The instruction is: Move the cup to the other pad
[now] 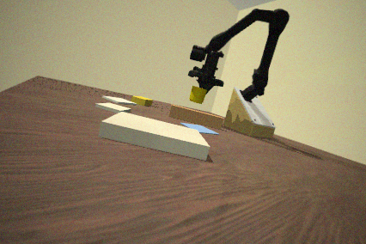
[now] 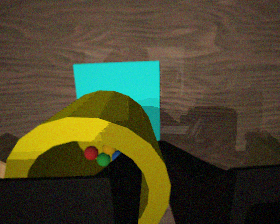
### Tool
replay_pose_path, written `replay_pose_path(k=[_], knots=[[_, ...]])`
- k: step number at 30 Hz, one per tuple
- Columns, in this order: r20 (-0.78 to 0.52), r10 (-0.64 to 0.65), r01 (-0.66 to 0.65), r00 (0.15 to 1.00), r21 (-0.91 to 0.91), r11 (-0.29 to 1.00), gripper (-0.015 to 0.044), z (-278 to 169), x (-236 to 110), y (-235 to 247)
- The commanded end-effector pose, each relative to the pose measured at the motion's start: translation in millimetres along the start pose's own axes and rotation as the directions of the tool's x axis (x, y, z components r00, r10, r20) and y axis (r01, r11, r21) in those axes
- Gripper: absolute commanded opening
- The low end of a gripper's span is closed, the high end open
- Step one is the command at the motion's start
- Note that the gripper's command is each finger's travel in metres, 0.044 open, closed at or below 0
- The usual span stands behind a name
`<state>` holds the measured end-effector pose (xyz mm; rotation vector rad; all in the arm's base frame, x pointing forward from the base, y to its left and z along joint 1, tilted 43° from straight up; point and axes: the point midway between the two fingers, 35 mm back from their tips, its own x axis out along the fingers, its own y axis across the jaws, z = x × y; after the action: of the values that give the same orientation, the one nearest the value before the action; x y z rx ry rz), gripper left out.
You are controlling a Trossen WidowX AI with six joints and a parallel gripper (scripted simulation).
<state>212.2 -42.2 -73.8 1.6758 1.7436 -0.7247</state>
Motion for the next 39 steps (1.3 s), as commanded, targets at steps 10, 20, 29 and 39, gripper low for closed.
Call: replay_pose_path(k=[10,20,29,39], knots=[[-0.003,-0.005,0.005,1.000,0.000,1.000,0.0000,2,20,-1],[-0.004,-0.005,0.005,1.000,0.000,1.000,0.0000,2,35,-1],[-0.004,-0.005,0.005,1.000,0.000,1.000,0.0000,2,48,-2],[-0.005,-0.005,0.005,1.000,0.000,1.000,0.0000,2,63,-3]])
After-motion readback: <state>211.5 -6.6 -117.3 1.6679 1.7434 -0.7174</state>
